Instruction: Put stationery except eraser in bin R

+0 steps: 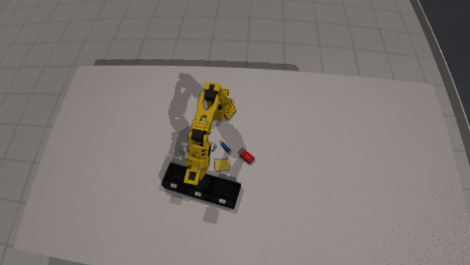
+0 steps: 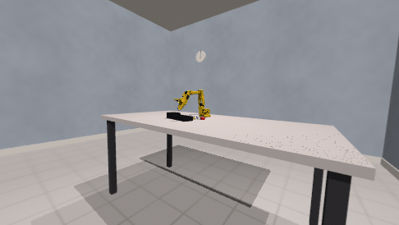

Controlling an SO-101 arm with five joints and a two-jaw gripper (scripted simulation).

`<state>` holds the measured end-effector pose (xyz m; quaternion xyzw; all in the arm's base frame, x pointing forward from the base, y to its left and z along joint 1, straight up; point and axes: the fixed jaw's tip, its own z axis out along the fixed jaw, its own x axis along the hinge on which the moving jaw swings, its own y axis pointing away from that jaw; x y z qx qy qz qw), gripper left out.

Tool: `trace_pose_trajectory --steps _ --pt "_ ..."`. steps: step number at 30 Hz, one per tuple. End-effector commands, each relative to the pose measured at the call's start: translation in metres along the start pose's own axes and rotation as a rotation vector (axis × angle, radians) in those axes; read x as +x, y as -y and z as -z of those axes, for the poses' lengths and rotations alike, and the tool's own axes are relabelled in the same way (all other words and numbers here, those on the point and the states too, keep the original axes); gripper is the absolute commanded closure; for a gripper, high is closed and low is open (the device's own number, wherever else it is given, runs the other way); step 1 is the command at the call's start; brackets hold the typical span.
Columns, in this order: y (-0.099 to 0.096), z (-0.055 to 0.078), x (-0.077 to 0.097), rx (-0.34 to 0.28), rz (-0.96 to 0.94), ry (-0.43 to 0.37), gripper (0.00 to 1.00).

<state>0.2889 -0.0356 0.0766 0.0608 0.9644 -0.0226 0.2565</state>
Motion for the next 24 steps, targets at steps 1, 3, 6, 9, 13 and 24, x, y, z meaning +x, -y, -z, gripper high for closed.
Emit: trace_pose_trajectory --steps 1,3,6,9,13,24 --pt "-0.002 0.013 -0.012 -0.004 0.001 0.074 0.93" --pt "-0.002 0.013 -0.012 -0.004 0.001 0.074 0.93" --pt "-0.003 0.013 -0.012 -0.005 0.003 0.074 0.93" --pt "-0.006 0.013 -0.013 -0.011 0.013 0.074 0.93" --pt "-0.011 0.013 -0.014 -0.020 0.027 0.074 0.93" --pt "-0.061 0.011 -0.019 -0.106 0.164 0.076 0.93"
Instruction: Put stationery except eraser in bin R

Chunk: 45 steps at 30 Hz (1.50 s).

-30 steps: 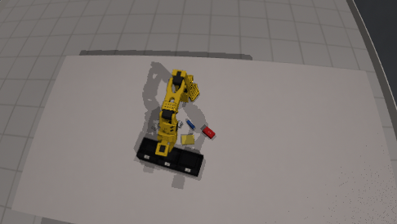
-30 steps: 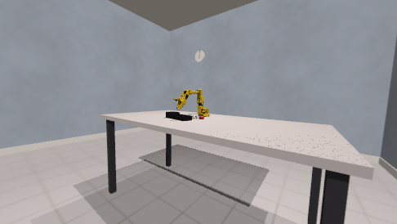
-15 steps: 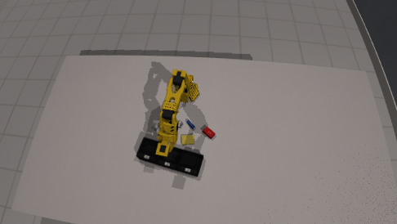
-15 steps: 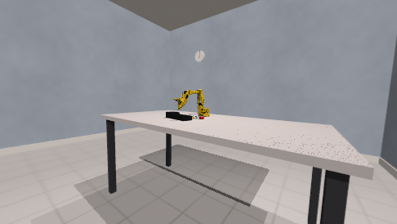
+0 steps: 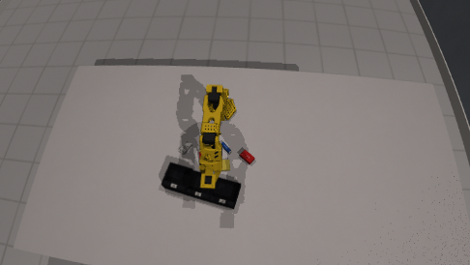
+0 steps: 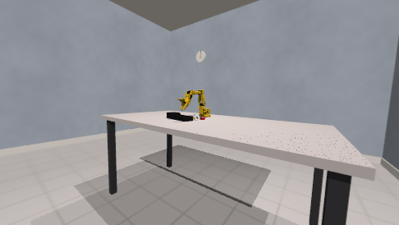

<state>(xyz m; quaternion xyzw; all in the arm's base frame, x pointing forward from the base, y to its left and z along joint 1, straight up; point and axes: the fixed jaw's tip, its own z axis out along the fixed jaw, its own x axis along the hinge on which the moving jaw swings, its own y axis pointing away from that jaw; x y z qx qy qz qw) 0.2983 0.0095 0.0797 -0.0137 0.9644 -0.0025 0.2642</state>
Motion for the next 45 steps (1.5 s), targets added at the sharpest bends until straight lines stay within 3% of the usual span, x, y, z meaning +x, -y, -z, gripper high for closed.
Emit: trace_pose_trajectory --steps 1,11,45 --pt "-0.019 0.008 -0.017 -0.032 0.045 0.060 0.93" --pt "-0.039 0.007 -0.019 -0.067 0.100 0.061 0.93" --pt "-0.040 0.001 -0.018 -0.067 0.102 0.040 0.93"
